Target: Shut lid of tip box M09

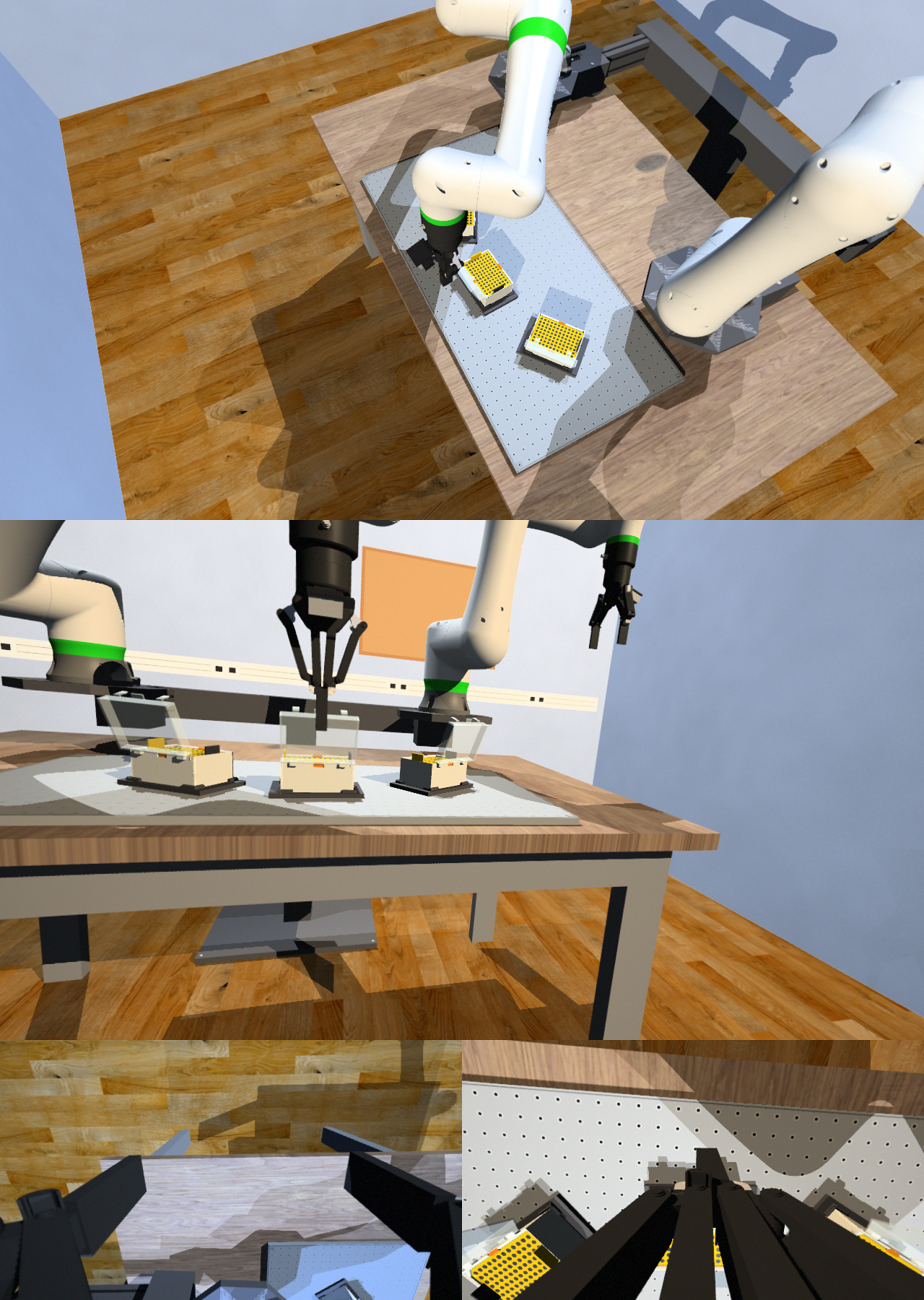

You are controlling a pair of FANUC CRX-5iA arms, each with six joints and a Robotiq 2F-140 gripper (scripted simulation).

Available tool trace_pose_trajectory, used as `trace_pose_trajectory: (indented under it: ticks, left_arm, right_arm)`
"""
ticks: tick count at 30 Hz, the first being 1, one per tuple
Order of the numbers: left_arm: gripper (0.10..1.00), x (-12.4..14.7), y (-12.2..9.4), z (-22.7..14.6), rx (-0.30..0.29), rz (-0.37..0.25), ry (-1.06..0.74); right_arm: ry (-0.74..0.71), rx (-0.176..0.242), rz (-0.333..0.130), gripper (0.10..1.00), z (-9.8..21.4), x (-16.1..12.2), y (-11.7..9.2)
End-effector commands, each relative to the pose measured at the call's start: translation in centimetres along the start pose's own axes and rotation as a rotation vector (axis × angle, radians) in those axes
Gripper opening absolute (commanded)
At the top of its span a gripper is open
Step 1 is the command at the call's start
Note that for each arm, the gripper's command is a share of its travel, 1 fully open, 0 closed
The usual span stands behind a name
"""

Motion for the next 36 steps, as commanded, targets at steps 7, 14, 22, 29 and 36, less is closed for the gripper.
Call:
trace_pose_trajectory:
  ticks: [7, 14, 22, 29, 36]
  left_arm:
    - [1.000, 0.0, -0.1, 0.0, 0.001, 0.002, 0.000]
    - [1.000, 0.0, -0.1, 0.0, 0.001, 0.002, 0.000]
    - [1.000, 0.0, -0.1, 0.0, 0.001, 0.002, 0.000]
    - [1.000, 0.0, -0.1, 0.0, 0.001, 0.002, 0.000]
    - [1.000, 0.0, -0.1, 0.0, 0.001, 0.002, 0.000]
  right_arm:
    - [0.000, -0.001, 0.003, 0.099, 0.0, -0.1, -0.2]
    - [0.000, -0.001, 0.003, 0.099, -0.2, 0.7, -0.3]
    - [0.000, -0.001, 0.003, 0.099, -0.4, 1.5, -0.4]
    - [0.000, -0.001, 0.003, 0.099, -0.6, 2.4, -0.6]
    - [0.000, -0.001, 0.003, 0.099, -0.7, 3.0, -0.6]
Point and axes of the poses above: on each arm, the point where the finger pads meet when closed, its own y axis out along the fingers, its own z axis across the jaws, x = y × z, the point moved 9 cm from there along -y, back along the fingers, and after that the axes turned 13 degrees about -y, right-handed, at the moved point
